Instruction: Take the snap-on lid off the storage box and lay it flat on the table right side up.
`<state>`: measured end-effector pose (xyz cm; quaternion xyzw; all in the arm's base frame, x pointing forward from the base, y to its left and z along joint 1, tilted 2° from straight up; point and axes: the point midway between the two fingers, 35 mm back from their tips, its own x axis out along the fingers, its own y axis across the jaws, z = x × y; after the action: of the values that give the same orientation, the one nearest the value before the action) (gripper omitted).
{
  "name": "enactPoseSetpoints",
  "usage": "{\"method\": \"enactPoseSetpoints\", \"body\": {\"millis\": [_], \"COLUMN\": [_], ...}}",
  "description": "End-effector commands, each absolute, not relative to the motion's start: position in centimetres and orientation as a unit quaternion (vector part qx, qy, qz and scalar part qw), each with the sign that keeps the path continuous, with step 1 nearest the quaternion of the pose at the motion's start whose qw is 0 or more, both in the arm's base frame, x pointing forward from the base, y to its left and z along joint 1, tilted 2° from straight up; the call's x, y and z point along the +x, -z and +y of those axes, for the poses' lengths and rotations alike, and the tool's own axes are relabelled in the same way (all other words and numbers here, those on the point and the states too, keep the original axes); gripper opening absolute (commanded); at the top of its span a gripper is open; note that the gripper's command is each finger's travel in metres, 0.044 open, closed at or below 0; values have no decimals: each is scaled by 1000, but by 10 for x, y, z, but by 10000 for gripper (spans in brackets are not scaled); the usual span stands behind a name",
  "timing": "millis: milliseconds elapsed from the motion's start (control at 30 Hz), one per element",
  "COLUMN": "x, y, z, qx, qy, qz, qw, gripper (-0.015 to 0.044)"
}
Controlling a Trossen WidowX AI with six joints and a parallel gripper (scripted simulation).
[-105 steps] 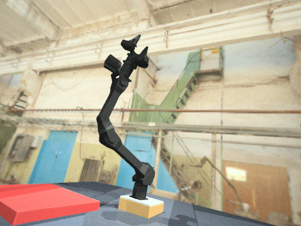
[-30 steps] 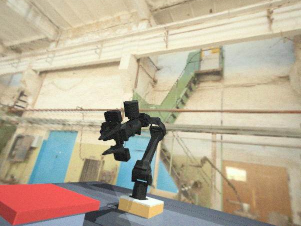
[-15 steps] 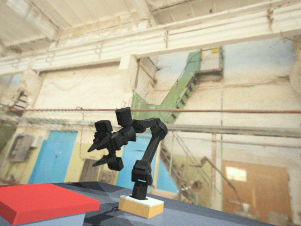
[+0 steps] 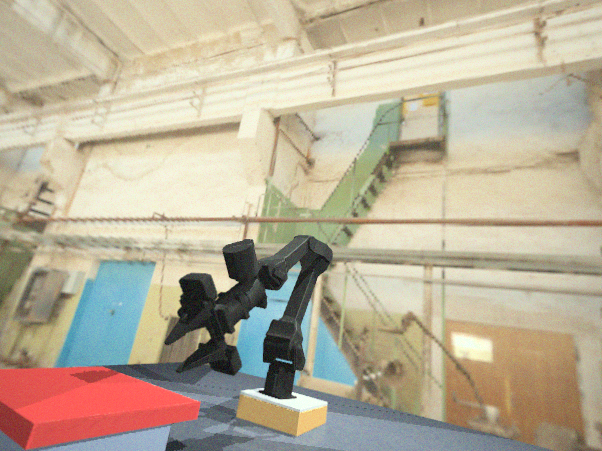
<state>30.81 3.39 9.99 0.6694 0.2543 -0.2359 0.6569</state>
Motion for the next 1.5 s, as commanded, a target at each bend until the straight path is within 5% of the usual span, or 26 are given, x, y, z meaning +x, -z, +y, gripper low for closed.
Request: {"method": "enactPoseSetpoints", "body": {"millis": [0, 1267, 1467], "x": [313, 356, 356], "y": [-97, -57, -57], "z": [34, 36, 36], "qx": [668, 669, 669], "qy": [235, 234, 234], "qz": [255, 254, 254], "qw": [658, 658, 658], "gripper": [235, 235, 156]}}
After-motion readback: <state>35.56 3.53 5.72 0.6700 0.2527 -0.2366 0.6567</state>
